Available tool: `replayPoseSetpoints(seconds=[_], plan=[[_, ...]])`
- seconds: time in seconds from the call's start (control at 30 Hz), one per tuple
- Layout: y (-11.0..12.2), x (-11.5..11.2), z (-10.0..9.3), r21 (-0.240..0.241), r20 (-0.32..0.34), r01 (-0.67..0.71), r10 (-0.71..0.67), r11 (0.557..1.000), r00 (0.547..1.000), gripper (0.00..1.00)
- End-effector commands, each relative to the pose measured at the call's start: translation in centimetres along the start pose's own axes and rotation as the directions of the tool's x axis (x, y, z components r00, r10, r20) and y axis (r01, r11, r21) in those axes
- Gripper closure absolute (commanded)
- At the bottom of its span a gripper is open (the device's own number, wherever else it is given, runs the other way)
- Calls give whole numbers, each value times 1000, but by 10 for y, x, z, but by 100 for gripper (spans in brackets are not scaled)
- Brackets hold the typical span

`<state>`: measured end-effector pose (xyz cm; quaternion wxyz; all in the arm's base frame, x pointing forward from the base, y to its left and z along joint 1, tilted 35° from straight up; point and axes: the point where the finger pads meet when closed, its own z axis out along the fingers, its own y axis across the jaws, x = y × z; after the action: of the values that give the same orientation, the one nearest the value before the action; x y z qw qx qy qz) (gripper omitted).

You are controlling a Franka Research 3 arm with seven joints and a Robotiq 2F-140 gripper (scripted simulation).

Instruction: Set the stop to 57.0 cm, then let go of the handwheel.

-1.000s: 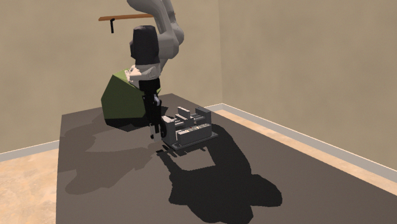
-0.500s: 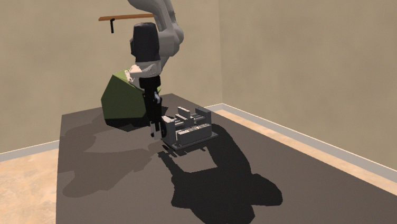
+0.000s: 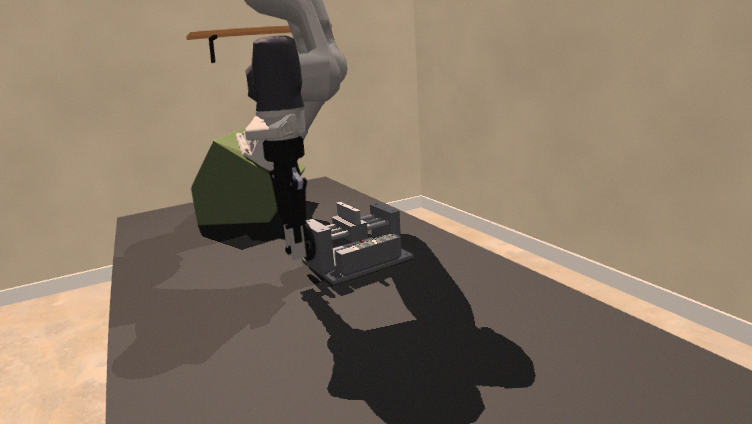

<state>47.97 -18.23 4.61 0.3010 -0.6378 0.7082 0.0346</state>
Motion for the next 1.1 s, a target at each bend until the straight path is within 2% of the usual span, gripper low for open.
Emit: replayPoseSetpoints(seconds=[0.0, 1.07], plan=[[0, 2, -5, -1, -2, -3, 3, 1000, 1000, 96], [17, 2, -28, -1, -2, -3, 3, 1000, 1000, 96]])
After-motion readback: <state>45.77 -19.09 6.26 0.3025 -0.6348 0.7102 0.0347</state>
